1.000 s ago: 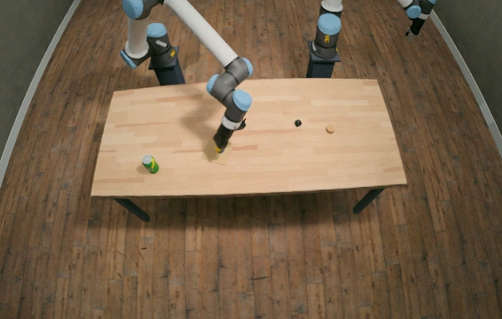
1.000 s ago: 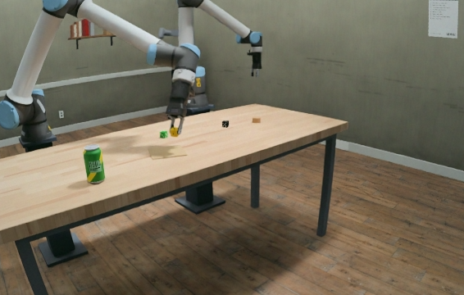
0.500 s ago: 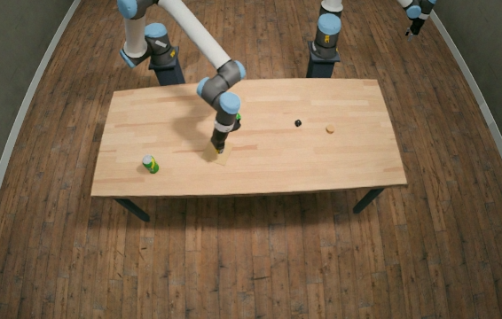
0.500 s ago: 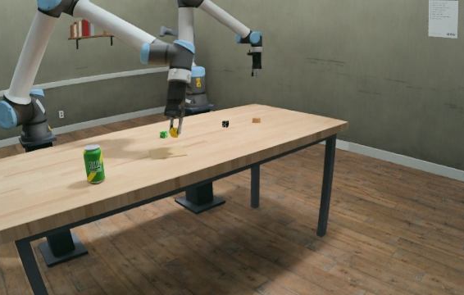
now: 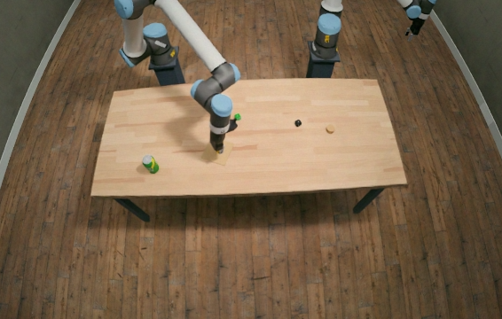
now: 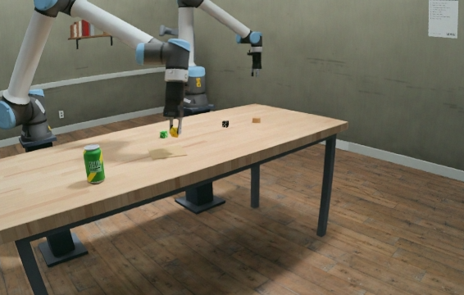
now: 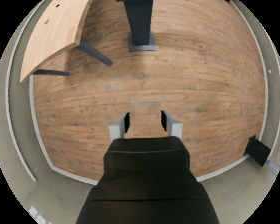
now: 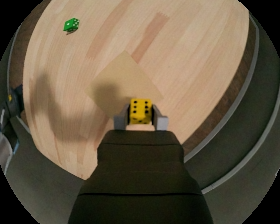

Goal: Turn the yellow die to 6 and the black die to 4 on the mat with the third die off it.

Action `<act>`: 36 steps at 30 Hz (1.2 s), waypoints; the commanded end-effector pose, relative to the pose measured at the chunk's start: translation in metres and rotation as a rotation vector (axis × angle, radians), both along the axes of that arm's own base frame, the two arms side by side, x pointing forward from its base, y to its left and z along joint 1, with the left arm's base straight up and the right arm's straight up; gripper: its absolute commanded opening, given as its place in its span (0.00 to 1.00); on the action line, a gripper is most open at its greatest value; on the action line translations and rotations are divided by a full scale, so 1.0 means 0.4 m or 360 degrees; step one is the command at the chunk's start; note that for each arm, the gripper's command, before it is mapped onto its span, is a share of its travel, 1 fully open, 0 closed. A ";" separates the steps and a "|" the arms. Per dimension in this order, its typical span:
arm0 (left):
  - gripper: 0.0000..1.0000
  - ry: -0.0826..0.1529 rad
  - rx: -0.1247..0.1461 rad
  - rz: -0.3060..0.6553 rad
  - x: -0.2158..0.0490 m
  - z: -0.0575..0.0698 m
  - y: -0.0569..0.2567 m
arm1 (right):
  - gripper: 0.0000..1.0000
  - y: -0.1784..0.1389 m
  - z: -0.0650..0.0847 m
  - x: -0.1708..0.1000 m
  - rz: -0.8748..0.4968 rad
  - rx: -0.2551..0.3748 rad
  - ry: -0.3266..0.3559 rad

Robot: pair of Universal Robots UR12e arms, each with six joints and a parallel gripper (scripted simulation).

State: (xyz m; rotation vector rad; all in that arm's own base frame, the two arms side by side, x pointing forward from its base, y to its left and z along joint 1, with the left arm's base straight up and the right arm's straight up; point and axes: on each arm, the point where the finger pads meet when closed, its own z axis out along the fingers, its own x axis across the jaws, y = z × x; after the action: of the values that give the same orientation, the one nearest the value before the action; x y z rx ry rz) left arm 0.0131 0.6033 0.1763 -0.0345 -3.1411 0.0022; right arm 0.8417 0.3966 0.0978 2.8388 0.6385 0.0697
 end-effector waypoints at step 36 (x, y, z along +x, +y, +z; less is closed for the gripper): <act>1.00 -0.0001 0.0002 0.0000 0.000 0.002 0.001 | 0.57 -0.010 0.004 0.007 -0.0001 0.0687 0.0321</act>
State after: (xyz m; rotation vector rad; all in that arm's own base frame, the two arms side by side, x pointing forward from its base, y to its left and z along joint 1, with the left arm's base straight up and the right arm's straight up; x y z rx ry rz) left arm 0.0131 0.6033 0.1763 -0.0345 -3.1411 0.0022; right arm 0.8439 0.3918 0.0973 3.2630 0.7329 -0.0850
